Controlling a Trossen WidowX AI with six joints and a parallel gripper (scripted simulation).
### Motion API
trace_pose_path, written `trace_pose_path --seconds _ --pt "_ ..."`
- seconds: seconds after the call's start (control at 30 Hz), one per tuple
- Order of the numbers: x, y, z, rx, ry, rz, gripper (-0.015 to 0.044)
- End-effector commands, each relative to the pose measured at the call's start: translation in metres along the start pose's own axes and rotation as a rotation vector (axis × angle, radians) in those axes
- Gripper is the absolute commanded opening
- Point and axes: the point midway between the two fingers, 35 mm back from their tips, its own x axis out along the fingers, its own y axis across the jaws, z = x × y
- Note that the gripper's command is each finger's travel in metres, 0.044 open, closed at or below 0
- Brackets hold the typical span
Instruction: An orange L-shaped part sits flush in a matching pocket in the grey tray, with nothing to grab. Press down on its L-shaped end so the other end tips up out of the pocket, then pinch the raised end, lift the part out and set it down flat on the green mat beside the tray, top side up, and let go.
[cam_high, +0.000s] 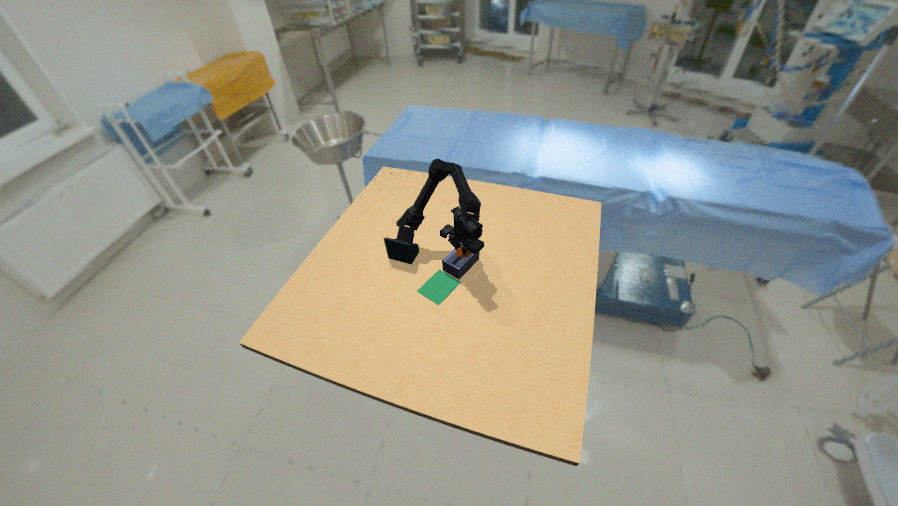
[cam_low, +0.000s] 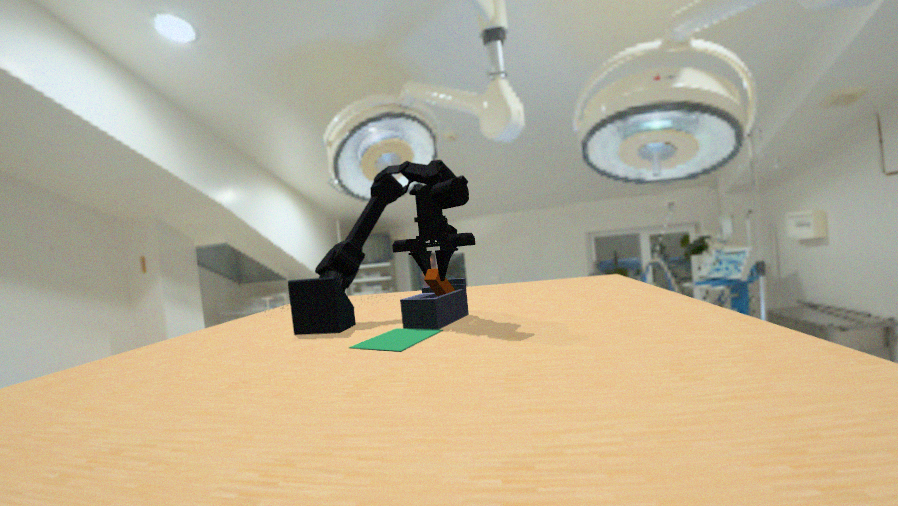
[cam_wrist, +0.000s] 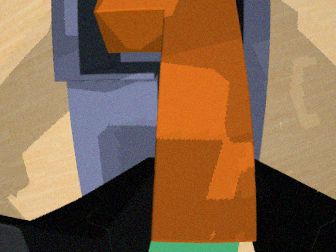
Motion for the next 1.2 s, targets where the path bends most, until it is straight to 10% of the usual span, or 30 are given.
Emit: trace_pose_path --seconds 0.0,1.17 --pt "-0.009 0.0 0.001 -0.004 -0.003 -0.001 0.0" --pt "-0.059 0.0 0.001 -0.003 -0.002 -0.001 0.0"
